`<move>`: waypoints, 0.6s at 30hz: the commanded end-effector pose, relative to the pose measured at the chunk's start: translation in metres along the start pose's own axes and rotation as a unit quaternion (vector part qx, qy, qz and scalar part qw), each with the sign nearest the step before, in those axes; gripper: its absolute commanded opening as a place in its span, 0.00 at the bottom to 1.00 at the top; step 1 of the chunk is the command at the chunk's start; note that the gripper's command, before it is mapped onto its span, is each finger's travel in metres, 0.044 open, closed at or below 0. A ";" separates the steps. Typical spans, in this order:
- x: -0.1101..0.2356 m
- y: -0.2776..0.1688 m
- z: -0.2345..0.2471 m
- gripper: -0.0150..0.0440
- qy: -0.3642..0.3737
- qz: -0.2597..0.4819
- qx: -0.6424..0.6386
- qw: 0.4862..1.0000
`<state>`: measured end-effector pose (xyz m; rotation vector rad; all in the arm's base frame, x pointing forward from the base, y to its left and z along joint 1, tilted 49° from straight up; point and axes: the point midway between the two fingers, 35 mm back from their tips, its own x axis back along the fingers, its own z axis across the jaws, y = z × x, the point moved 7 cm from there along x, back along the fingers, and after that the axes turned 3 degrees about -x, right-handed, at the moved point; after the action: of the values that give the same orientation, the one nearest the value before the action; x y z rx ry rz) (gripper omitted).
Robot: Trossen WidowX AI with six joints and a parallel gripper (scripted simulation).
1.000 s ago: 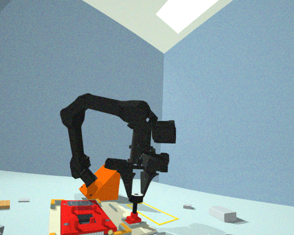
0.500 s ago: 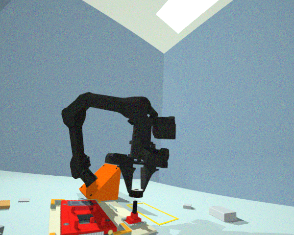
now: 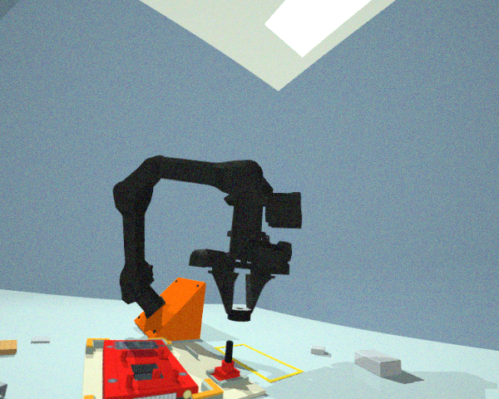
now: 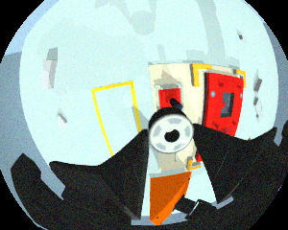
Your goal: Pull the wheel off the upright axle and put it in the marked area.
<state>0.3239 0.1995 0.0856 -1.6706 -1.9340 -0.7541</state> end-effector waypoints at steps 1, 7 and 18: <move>0.003 -0.014 0.024 0.25 0.002 -0.002 0.004 1.000; 0.006 -0.032 0.050 0.25 0.003 -0.002 0.004 1.000; 0.007 -0.056 0.080 0.25 0.002 -0.001 0.003 1.000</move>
<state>0.2716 0.2505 0.0298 -1.6580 -1.9373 -0.7438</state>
